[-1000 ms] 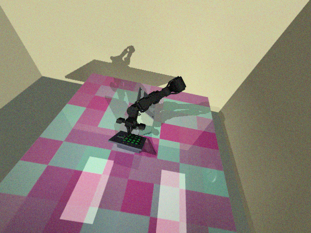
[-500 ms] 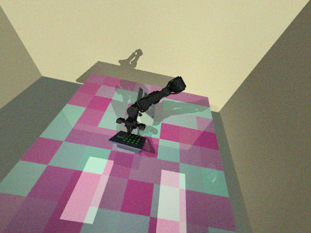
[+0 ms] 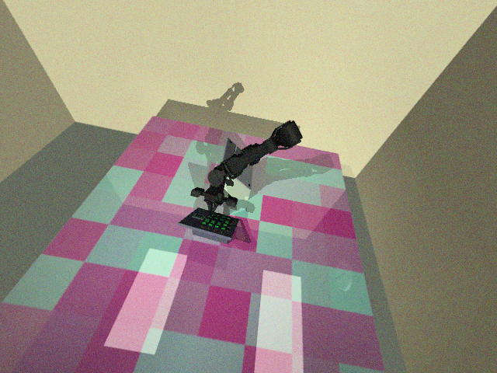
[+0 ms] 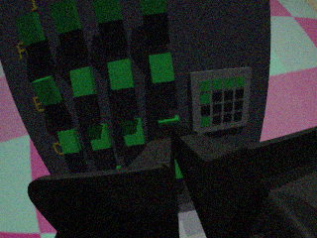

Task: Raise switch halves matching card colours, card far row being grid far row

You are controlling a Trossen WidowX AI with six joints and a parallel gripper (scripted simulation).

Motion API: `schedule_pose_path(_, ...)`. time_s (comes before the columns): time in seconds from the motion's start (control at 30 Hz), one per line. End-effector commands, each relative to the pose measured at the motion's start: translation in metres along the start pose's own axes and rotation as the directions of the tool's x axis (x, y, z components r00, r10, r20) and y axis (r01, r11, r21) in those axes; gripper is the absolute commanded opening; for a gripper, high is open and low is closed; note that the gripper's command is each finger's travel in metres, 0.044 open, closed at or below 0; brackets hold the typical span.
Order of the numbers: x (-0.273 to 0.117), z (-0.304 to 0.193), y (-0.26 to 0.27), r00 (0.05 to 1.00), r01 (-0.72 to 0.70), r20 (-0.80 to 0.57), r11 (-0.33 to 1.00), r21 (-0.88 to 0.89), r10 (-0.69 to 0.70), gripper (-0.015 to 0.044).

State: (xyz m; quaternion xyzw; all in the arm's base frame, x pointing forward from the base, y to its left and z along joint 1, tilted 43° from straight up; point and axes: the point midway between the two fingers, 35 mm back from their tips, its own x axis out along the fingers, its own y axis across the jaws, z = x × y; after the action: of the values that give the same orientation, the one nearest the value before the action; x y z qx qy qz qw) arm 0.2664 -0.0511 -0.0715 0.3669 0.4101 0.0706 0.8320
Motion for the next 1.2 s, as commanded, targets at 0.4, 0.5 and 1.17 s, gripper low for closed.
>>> schedule_pose_path(0.4, 0.003, 0.0, 0.0, 1.0, 0.003, 0.0, 1.0, 0.005, -0.003, 0.0)
schedule_pose_path(0.5, 0.003, 0.0, 0.0, 1.0, 0.003, 0.0, 1.0, 0.005, -0.003, 0.0)
schedule_pose_path(1.17, -0.061, -0.002, -0.001, 1.0, 0.006, 0.025, 1.0, 0.004, -0.006, 0.0)
